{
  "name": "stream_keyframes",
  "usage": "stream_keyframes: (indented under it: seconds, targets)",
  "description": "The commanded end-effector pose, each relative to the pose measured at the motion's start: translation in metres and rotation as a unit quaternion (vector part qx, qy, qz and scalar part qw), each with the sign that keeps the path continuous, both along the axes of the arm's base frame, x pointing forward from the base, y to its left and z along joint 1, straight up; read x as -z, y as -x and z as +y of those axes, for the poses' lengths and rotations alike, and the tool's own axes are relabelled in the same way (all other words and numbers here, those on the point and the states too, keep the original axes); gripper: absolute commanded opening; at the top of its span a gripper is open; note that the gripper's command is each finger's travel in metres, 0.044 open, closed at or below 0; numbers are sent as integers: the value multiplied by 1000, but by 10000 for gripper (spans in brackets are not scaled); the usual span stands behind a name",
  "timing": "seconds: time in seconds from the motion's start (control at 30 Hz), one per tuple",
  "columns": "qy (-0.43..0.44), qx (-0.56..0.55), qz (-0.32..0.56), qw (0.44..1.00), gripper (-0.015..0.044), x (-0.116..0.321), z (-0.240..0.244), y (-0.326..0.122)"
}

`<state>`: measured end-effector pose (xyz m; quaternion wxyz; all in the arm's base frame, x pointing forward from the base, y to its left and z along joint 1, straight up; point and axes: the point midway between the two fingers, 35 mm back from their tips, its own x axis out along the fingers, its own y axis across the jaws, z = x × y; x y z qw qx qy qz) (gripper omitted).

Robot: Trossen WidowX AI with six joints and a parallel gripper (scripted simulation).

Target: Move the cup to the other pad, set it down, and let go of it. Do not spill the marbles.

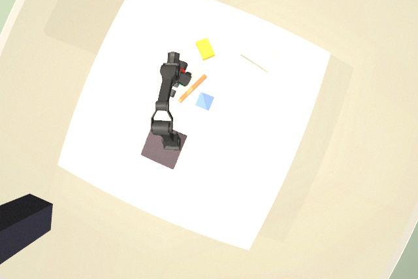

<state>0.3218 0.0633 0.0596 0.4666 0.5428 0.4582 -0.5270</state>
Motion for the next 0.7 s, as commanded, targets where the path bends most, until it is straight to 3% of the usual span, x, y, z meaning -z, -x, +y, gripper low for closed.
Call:
stream_keyframes:
  seconds: [0.0,0.43,0.6,0.67]
  targets:
    - [0,2,2,1000,0,5,0,1]
    - [0,0,1,1000,0,2,0,0]
    - [0,0,1,1000,128,2,0,0]
    - [0,0,1,1000,128,2,0,0]
